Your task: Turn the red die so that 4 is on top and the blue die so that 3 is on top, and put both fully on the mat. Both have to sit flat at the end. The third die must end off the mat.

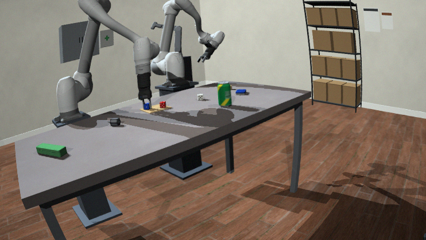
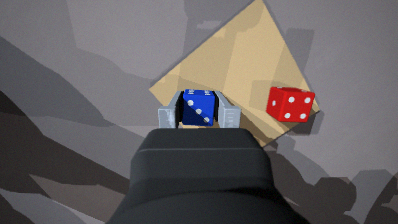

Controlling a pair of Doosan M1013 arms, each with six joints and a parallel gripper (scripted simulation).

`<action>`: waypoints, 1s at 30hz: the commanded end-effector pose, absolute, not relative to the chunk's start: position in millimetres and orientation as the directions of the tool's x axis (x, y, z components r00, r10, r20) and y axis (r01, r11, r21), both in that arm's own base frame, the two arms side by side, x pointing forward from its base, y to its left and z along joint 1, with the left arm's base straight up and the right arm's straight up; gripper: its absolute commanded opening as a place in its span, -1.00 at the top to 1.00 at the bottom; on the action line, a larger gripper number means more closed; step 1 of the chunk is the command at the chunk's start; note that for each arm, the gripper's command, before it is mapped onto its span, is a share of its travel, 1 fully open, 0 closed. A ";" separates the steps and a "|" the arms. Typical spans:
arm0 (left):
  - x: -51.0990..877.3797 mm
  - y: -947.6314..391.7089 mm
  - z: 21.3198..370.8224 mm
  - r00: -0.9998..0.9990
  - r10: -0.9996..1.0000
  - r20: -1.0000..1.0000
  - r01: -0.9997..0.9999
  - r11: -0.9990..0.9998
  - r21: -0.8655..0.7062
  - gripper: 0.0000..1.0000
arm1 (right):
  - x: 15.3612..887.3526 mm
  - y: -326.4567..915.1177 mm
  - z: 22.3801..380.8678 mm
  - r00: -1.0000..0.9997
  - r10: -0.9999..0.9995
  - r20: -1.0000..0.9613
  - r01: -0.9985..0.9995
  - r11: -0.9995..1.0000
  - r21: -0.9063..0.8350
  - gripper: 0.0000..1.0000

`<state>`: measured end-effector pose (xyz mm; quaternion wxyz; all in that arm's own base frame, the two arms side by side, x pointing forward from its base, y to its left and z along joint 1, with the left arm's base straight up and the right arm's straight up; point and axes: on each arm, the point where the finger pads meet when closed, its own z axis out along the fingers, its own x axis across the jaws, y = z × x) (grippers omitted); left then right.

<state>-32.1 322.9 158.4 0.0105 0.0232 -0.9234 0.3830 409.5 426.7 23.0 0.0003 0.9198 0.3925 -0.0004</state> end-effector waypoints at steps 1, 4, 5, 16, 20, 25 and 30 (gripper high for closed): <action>-32.2 323.2 158.8 -0.999 -0.035 0.038 -0.051 0.706 -0.706 -1.00 | 409.8 427.0 23.5 0.692 0.722 0.000 0.722 -0.692 0.000 -0.14; -32.2 323.2 158.8 -0.999 -0.035 0.038 -0.051 0.706 -0.706 -1.00 | 409.8 427.0 23.5 0.692 0.722 0.000 0.722 -0.692 0.000 -0.14; -32.2 323.2 158.8 -0.999 -0.035 0.038 -0.051 0.706 -0.706 -1.00 | 409.8 427.0 23.5 0.692 0.722 0.000 0.722 -0.692 0.000 -0.14; -32.2 323.2 158.8 -0.999 -0.035 0.038 -0.051 0.706 -0.706 -1.00 | 409.8 427.0 23.5 0.692 0.722 0.000 0.722 -0.692 0.000 -0.14; -32.2 323.2 158.8 -0.999 -0.035 0.038 -0.051 0.706 -0.706 -1.00 | 409.8 427.0 23.5 0.692 0.722 0.000 0.722 -0.692 0.000 -0.14; -32.2 323.2 158.8 -0.999 -0.035 0.038 -0.051 0.706 -0.706 -1.00 | 409.8 427.0 23.5 0.692 0.722 0.000 0.722 -0.692 0.000 -0.38; -32.2 323.2 158.8 -0.999 -0.035 0.038 -0.051 0.706 -0.706 -1.00 | 409.8 427.0 23.5 0.692 0.722 0.000 0.722 -0.692 0.000 -0.50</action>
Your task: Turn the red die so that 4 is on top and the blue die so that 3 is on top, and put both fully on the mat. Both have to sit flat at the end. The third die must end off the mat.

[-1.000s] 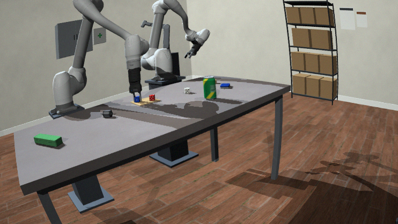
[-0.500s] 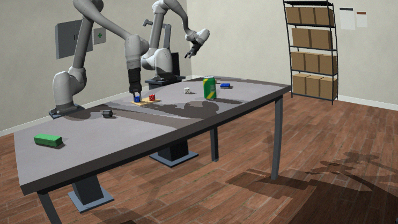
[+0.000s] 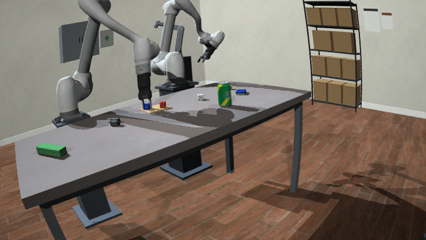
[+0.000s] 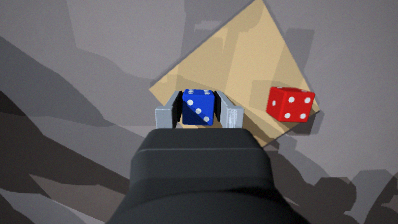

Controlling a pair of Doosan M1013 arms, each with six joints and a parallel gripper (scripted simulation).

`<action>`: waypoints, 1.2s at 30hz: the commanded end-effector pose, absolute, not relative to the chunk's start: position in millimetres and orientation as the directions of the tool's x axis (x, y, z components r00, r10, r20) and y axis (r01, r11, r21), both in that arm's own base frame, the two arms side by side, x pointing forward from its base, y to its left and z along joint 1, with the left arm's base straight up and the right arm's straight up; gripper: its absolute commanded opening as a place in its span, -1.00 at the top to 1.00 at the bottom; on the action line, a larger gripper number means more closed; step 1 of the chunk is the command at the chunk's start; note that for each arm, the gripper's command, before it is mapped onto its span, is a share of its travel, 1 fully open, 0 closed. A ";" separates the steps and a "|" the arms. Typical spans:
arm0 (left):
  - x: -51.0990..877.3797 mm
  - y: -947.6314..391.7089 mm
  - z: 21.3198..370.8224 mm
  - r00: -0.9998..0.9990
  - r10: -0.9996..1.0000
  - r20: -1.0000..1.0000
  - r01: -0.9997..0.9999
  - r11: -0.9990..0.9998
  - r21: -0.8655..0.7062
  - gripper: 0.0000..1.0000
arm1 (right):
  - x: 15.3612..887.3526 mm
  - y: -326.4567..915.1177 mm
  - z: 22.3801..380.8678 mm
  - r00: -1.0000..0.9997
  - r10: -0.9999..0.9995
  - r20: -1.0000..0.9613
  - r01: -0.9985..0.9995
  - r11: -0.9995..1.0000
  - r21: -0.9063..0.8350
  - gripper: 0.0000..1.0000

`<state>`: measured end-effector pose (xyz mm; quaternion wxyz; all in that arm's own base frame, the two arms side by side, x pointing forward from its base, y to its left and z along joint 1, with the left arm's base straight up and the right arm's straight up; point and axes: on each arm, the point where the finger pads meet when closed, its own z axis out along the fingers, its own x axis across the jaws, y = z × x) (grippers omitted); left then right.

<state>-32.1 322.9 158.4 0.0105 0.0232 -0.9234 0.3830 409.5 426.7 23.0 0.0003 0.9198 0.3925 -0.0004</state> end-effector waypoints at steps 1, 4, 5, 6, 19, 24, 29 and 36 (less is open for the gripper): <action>-32.2 323.2 158.8 -0.999 -0.035 0.038 -0.051 0.706 -0.706 -1.00 | 409.8 427.0 23.5 0.692 0.722 0.000 0.722 -0.692 0.000 -0.50; -32.2 323.2 158.8 -0.999 -0.035 0.038 -0.051 0.706 -0.706 -1.00 | 409.8 427.0 23.5 0.692 0.722 0.000 0.722 -0.692 0.000 -0.62; -32.2 323.2 158.8 -0.999 -0.035 0.038 -0.051 0.706 -0.706 -1.00 | 409.8 427.0 23.5 0.692 0.722 0.000 0.722 -0.692 0.000 -0.74; -32.2 323.2 158.8 -0.999 -0.035 0.038 -0.051 0.706 -0.706 -1.00 | 409.8 427.0 23.5 0.692 0.722 0.000 0.722 -0.692 0.000 -0.74; -32.2 323.2 158.8 -0.999 -0.035 0.038 -0.051 0.706 -0.706 -1.00 | 409.8 427.0 25.1 0.692 0.722 0.000 0.722 -0.692 0.000 -0.74; -32.2 323.2 158.8 -0.999 -0.035 0.038 -0.051 0.706 -0.706 -1.00 | 409.8 427.0 37.0 0.692 0.722 0.000 0.722 -0.692 0.000 -0.74; -32.2 323.2 158.8 -0.999 -0.035 0.038 -0.051 0.706 -0.706 -1.00 | 409.8 427.0 60.5 0.692 0.722 0.000 0.722 -0.692 0.000 -0.74; -32.2 323.2 158.8 -0.999 -0.035 0.038 -0.051 0.706 -0.706 -1.00 | 409.8 427.0 87.9 0.692 0.722 0.000 0.722 -0.692 0.000 -0.74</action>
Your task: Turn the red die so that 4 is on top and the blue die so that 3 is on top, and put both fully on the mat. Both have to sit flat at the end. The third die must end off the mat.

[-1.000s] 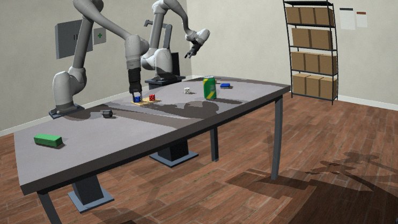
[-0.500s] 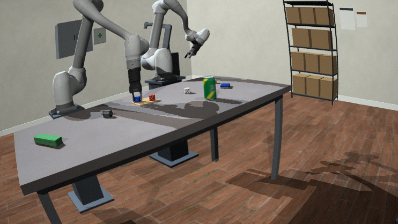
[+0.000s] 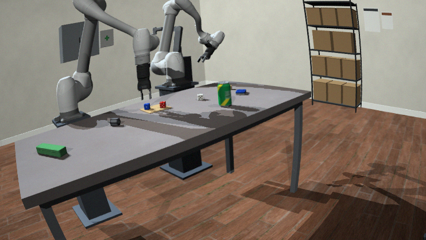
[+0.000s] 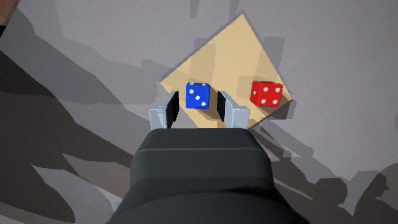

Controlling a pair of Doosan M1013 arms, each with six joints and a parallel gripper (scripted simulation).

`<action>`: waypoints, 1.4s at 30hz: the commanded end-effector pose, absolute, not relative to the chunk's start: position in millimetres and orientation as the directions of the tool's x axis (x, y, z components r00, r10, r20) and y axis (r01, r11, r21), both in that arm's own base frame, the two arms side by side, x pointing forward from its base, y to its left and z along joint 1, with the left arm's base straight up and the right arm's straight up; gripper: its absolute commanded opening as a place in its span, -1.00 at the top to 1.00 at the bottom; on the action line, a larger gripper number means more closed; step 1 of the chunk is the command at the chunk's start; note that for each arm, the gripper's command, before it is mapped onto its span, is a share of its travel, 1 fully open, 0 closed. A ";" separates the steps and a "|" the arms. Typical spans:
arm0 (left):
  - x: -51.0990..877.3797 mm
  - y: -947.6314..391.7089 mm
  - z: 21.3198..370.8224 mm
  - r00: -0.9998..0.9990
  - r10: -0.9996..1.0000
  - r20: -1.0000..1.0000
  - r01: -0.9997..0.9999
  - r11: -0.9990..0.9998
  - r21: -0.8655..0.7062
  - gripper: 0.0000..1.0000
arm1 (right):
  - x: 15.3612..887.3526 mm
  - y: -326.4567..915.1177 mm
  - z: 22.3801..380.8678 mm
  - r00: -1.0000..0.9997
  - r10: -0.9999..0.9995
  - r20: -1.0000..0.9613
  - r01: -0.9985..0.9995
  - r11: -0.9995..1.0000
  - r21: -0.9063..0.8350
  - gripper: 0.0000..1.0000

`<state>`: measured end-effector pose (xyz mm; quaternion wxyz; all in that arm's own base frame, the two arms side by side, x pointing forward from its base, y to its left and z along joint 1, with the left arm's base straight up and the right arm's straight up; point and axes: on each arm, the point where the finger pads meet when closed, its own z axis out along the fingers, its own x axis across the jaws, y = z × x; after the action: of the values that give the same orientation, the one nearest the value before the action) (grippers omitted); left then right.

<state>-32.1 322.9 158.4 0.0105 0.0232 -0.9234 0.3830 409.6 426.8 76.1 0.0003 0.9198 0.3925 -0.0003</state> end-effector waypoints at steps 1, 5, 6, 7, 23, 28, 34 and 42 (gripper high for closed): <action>-32.2 323.2 158.8 -0.999 -0.035 0.038 -0.051 0.706 -0.706 -1.00 | 409.8 427.0 92.9 0.692 0.722 0.000 0.722 -0.692 0.000 -0.74; -32.2 323.2 158.8 -0.999 -0.035 0.038 -0.051 0.706 -0.706 -1.00 | 409.8 427.0 107.7 0.692 0.722 0.000 0.722 -0.692 0.000 -0.74; -32.2 323.2 158.8 -0.999 -0.035 0.038 -0.051 0.706 -0.706 -1.00 | 409.8 427.0 109.9 0.692 0.722 0.000 0.722 -0.692 0.000 -0.74; -32.2 323.2 158.8 -0.999 -0.035 0.038 -0.051 0.706 -0.706 -1.00 | 409.8 427.0 111.6 0.692 0.722 0.000 0.722 -0.692 0.000 -0.74; -32.2 323.2 158.8 -0.999 -0.035 0.038 -0.051 0.706 -0.706 -1.00 | 409.8 427.0 113.5 0.692 0.722 0.000 0.722 -0.692 0.000 -1.00; -32.2 323.2 158.8 -0.999 -0.035 0.038 -0.051 0.706 -0.706 -1.00 | 409.8 427.0 113.5 0.692 0.722 0.000 0.722 -0.692 0.000 -1.00; -32.2 323.2 158.8 -0.999 -0.035 0.038 -0.051 0.706 -0.706 -1.00 | 409.8 427.0 113.5 0.692 0.722 0.000 0.722 -0.692 0.000 -1.00; -32.2 323.2 158.8 -0.999 -0.035 0.038 -0.051 0.706 -0.706 -1.00 | 409.8 427.0 127.2 0.692 0.722 0.000 0.722 -0.692 0.000 -1.00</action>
<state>-32.1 322.9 158.4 0.0105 0.0232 -0.9234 0.3830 409.6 426.7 120.8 0.0003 0.9198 0.3925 -0.0005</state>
